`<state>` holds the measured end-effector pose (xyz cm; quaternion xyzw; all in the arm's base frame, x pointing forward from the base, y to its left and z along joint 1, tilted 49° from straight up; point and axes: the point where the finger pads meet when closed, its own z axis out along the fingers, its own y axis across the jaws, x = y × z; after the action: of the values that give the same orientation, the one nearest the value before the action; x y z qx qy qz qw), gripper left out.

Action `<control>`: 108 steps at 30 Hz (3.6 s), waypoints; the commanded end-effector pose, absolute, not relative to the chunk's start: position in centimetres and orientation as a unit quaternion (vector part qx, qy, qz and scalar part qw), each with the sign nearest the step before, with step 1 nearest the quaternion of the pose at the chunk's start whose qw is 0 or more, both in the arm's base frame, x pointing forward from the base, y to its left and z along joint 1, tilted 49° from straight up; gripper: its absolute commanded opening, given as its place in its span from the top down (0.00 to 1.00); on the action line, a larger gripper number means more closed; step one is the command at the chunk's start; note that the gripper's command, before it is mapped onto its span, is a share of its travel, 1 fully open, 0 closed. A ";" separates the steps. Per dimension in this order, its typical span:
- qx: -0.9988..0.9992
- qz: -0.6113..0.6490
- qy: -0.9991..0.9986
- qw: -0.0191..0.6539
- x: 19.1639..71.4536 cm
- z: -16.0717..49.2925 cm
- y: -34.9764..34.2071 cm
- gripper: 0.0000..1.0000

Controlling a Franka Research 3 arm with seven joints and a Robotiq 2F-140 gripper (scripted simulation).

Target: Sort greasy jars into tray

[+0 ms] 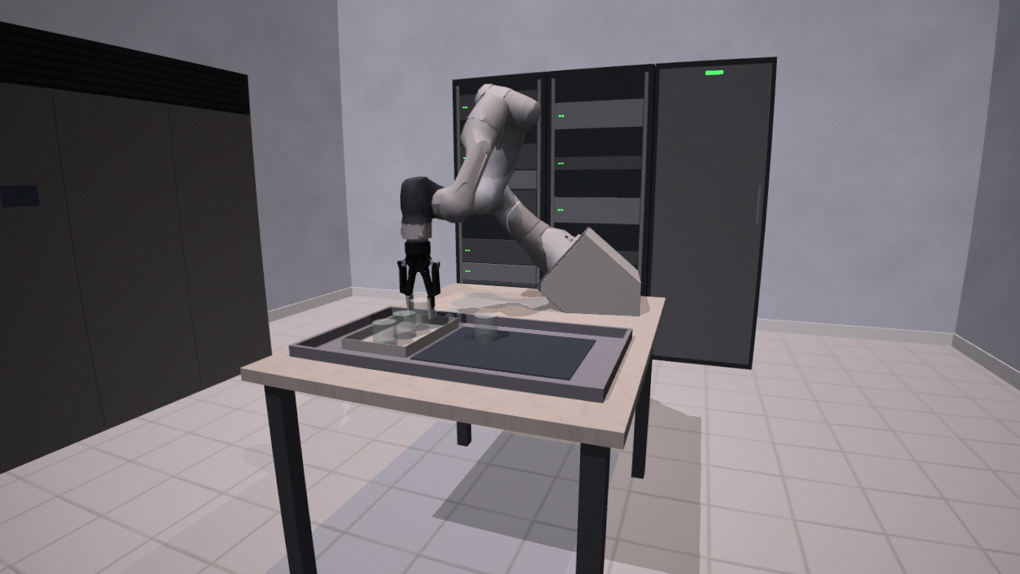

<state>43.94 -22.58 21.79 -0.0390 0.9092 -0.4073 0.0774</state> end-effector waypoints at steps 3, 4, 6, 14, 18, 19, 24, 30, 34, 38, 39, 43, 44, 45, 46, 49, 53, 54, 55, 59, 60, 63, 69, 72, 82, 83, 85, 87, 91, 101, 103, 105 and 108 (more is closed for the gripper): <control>-0.044 -0.410 0.907 0.082 44.5 21.7 -22.9 1.00; -0.044 -0.410 0.907 0.082 44.5 21.6 -23.0 1.00; -0.044 -0.410 0.907 0.082 44.5 21.4 -23.2 1.00; -0.044 -0.410 0.907 0.082 44.6 21.1 -23.6 1.00; -0.044 -0.410 0.907 0.082 44.6 21.1 -23.6 1.00; -0.044 -0.410 0.907 0.082 44.6 21.1 -23.6 1.00; -0.044 -0.410 0.907 0.082 44.6 21.1 -23.6 0.00; -0.044 -0.410 0.907 0.082 44.6 21.1 -23.6 0.00; -0.044 -0.410 0.907 0.082 44.6 21.1 -23.6 0.00; -0.044 -0.410 0.907 0.082 44.6 21.1 -23.6 0.00; -0.044 -0.410 0.907 0.082 44.6 21.1 -23.6 0.00; -0.044 -0.410 0.907 0.082 44.4 21.8 -22.8 0.00; -0.044 -0.410 0.907 0.082 44.4 22.1 -22.5 0.00; -0.044 -0.410 0.907 0.082 44.3 22.3 -22.2 0.00; -0.044 -0.410 0.907 0.082 44.2 22.6 -21.9 0.00; -0.044 -0.410 0.907 0.082 44.0 23.4 -21.1 0.00; -0.044 -0.410 0.907 0.082 43.9 23.9 -20.5 0.00; -0.044 -0.410 0.907 0.082 43.8 24.1 -20.2 0.00; -0.044 -0.410 0.907 0.082 43.7 24.4 -19.9 0.00; -0.044 -0.410 0.907 0.082 43.4 25.4 -18.8 0.00; -0.044 -0.410 0.907 0.082 43.3 25.6 -18.5 0.00; -0.044 -0.410 0.907 0.082 43.1 26.4 -17.6 0.00; -0.044 -0.410 0.907 0.082 42.8 27.4 -16.5 0.00; -0.044 -0.410 0.907 0.082 42.6 28.1 -15.6 0.00; -0.044 -0.410 0.907 0.082 42.6 28.4 -15.4 0.00; -0.044 -0.410 0.907 0.082 42.6 28.4 -15.4 0.00; -0.044 -0.410 0.907 0.082 42.6 28.4 -15.4 0.00; -0.044 -0.410 0.907 0.082 42.6 28.4 -15.4 0.00; -0.044 -0.410 0.907 0.082 42.6 28.4 -15.4 0.00; -0.044 -0.410 0.907 0.082 42.6 28.4 -15.4 0.00; -0.044 -0.410 0.907 0.082 42.6 28.4 -15.4 0.00; -0.044 -0.410 0.907 0.082 42.6 28.4 -15.4 0.00; -0.044 -0.410 0.907 0.082 42.6 28.4 -15.4 0.00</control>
<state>42.58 -15.43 28.35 -0.0470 0.9072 -0.4101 0.0813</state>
